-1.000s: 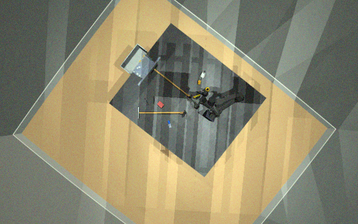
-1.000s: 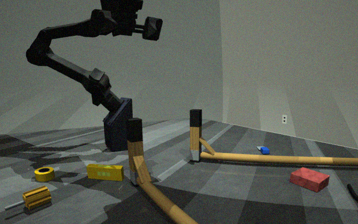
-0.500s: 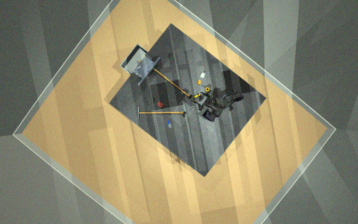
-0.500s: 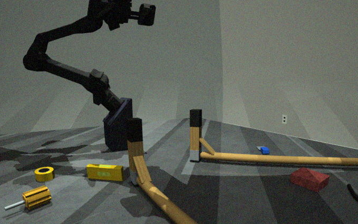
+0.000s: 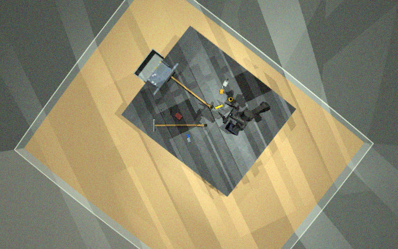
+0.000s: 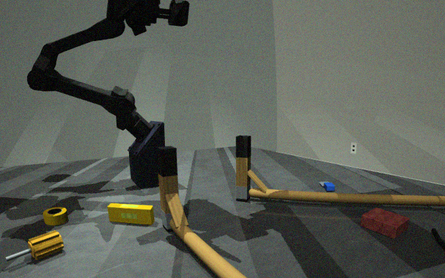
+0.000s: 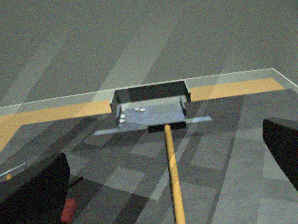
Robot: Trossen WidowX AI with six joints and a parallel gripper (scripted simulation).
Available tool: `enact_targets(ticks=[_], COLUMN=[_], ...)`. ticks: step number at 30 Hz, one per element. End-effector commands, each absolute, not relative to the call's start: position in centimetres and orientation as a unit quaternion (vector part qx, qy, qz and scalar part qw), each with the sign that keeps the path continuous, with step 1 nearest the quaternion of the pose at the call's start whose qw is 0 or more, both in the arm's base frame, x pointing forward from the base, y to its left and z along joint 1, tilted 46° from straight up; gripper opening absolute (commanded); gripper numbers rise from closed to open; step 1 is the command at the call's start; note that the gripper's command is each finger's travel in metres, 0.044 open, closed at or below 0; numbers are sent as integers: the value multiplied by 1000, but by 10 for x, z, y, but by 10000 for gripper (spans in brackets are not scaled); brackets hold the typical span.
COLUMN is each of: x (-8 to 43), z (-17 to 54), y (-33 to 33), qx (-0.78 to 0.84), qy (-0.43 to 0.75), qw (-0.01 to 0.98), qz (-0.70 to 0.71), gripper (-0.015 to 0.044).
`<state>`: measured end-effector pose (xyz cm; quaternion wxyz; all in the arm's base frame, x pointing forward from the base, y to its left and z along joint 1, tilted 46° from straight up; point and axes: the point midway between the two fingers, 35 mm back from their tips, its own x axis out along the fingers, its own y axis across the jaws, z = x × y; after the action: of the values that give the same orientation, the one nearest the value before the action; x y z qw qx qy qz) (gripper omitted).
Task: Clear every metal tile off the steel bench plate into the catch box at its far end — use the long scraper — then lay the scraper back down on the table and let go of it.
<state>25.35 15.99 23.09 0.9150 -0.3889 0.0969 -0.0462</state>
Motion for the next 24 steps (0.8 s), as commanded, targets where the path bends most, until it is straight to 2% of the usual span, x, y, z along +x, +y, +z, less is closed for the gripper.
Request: enact_targets(ticks=[1,24], x=[253,256], z=[232,229], y=[160,157], qx=[-389,-390], qy=[96,101], qw=[915,914], qz=[-48,-50], gripper=[440,440])
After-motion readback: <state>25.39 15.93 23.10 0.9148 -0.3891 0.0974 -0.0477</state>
